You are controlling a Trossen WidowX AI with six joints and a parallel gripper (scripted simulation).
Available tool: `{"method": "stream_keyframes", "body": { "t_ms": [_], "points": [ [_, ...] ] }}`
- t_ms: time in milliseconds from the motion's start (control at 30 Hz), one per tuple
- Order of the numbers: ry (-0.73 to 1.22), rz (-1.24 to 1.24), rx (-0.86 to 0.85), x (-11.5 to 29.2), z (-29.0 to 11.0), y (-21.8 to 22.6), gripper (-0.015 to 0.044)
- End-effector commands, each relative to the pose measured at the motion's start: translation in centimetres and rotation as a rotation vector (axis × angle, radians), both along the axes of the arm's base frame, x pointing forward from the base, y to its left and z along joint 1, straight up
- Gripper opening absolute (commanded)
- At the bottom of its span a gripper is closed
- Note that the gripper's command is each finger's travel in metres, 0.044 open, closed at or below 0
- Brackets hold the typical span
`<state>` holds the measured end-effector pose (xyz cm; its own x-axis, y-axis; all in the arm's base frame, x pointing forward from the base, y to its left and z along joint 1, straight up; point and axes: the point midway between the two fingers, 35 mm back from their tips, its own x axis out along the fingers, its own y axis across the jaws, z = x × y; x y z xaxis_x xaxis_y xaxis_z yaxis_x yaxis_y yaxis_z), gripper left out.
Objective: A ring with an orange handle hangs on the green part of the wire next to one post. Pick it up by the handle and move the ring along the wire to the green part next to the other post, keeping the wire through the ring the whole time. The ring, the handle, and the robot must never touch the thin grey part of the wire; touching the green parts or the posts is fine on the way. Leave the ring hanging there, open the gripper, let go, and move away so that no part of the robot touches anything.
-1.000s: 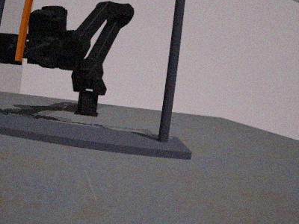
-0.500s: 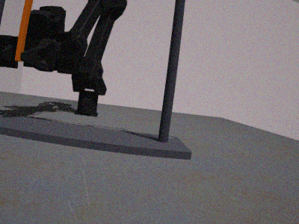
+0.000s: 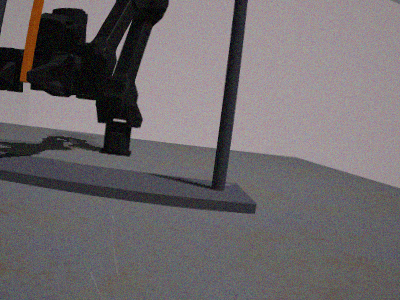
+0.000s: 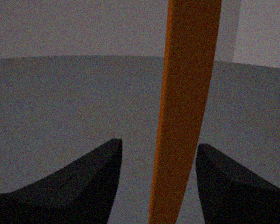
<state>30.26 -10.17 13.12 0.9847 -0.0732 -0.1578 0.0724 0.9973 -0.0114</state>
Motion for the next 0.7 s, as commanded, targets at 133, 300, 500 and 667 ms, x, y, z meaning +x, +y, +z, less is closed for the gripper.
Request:
{"method": "stream_keyframes", "body": {
  "t_ms": [133, 300, 500, 667],
  "points": [
    [-0.003, -0.005, 0.002, 0.03, 0.06, -0.08, 0.016],
    [0.0, 0.0, 0.0, 0.0, 0.0, 0.0, 0.0029],
    [0.0, 0.0, 0.0, 0.0, 0.0, 0.0, -0.0129],
    [0.0, 0.0, 0.0, 0.0, 0.0, 0.0, -0.015]
  ]
}}
